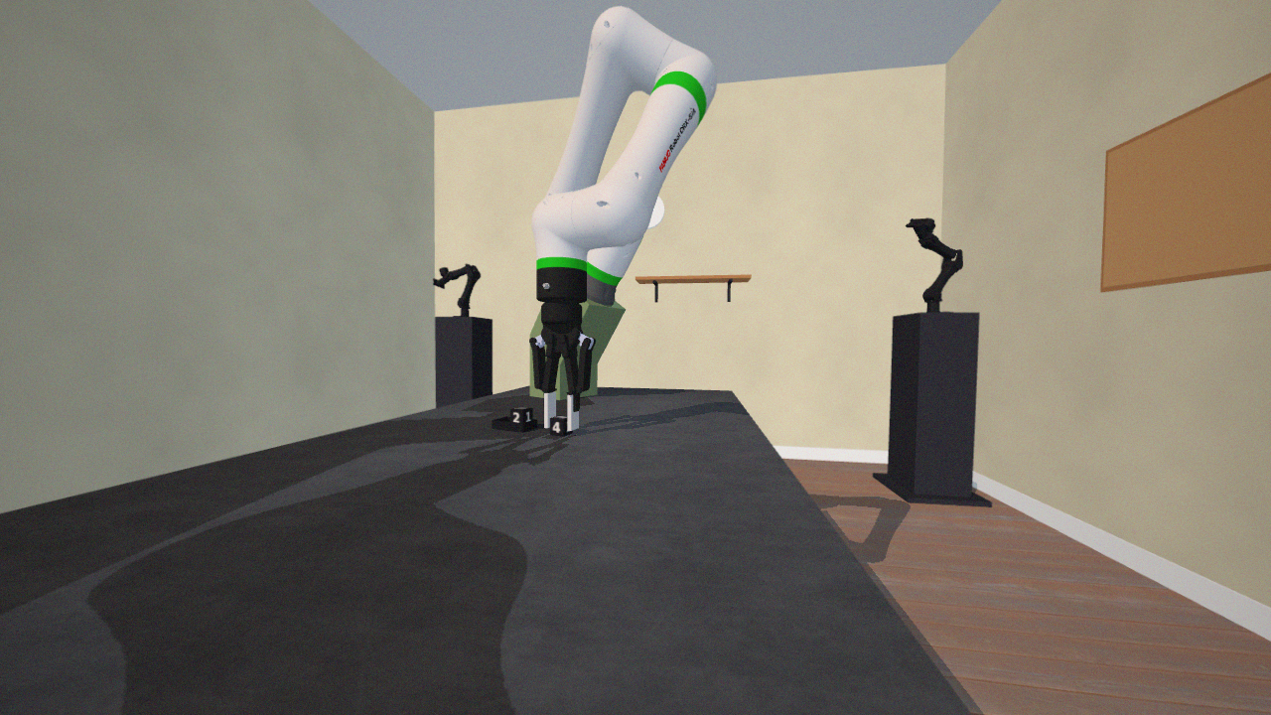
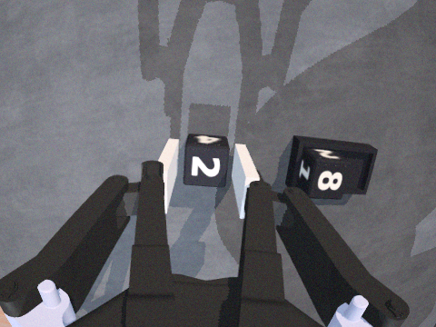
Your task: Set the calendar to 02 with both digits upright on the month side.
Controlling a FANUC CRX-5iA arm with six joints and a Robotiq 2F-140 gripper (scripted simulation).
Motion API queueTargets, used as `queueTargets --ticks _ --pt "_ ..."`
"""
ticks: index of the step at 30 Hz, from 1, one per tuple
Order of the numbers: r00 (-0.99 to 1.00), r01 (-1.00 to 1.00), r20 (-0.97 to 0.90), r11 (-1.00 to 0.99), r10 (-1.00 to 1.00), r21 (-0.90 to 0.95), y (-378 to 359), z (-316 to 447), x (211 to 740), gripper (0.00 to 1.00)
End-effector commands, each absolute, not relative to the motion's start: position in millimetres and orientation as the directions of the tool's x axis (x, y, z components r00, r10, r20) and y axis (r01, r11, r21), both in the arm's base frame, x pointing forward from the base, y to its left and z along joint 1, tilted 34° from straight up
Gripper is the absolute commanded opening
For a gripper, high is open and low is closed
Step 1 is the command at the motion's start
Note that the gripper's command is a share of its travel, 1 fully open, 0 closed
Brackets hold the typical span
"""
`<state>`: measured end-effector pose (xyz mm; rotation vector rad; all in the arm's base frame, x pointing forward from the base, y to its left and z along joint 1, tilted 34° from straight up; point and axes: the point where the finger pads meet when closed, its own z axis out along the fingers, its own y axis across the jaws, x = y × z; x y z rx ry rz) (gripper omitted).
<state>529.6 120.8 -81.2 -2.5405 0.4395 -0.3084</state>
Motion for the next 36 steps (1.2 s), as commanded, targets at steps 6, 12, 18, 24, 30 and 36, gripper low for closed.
queueTargets --ticks 6,12,18,24,30,36 --pt "0.921 -0.246 0.128 -0.802 -0.369 -0.544 118 -77 528 0.29" --pt "0.921 -0.246 0.128 -0.802 -0.369 -0.544 112 -66 524 0.29" --pt "0.921 -0.246 0.128 -0.802 -0.369 -0.544 97 -40 515 0.29" --pt "0.921 -0.246 0.128 -0.802 -0.369 -0.544 86 -19 507 0.29" --pt "0.921 -0.246 0.128 -0.802 -0.369 -0.544 79 -8 503 0.29" --pt "0.921 -0.246 0.128 -0.802 -0.369 -0.544 78 -7 502 1.0"
